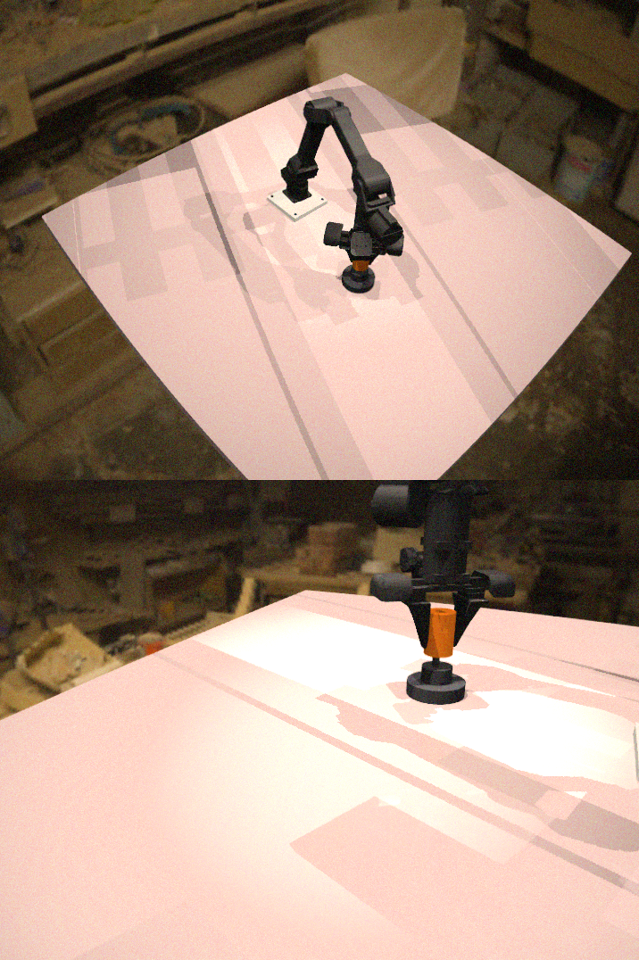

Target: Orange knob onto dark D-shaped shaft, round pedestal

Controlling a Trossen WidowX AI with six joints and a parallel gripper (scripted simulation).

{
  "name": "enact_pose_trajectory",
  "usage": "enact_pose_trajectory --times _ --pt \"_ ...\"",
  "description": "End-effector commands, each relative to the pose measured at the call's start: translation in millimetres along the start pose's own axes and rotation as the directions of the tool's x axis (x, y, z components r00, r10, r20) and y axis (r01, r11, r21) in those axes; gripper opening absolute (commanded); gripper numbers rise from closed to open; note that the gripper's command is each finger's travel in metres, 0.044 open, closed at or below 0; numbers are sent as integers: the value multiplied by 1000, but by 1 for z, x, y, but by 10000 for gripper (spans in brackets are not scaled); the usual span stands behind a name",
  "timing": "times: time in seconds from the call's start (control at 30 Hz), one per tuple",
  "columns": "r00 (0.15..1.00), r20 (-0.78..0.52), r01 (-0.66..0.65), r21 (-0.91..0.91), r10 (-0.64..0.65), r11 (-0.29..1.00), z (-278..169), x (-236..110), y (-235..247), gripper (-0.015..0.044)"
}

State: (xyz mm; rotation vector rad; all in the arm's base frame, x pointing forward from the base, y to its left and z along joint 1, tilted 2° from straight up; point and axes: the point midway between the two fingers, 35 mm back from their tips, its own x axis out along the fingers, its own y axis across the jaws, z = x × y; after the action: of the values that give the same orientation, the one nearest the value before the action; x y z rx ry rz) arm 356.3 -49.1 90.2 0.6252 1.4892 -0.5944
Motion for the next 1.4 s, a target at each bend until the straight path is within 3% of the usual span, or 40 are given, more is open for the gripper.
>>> enact_pose_trajectory --times 0.0,0.23,0.47,1.37 --pt "1000 3 1 6 -1 1000 1 0 -1 0" --pt "1000 3 1 15 -1 1000 1 -5 0 0" --pt "1000 3 1 214 -1 977 1 -3 1 0" --pt "1000 3 1 214 -1 977 2 -3 0 0"
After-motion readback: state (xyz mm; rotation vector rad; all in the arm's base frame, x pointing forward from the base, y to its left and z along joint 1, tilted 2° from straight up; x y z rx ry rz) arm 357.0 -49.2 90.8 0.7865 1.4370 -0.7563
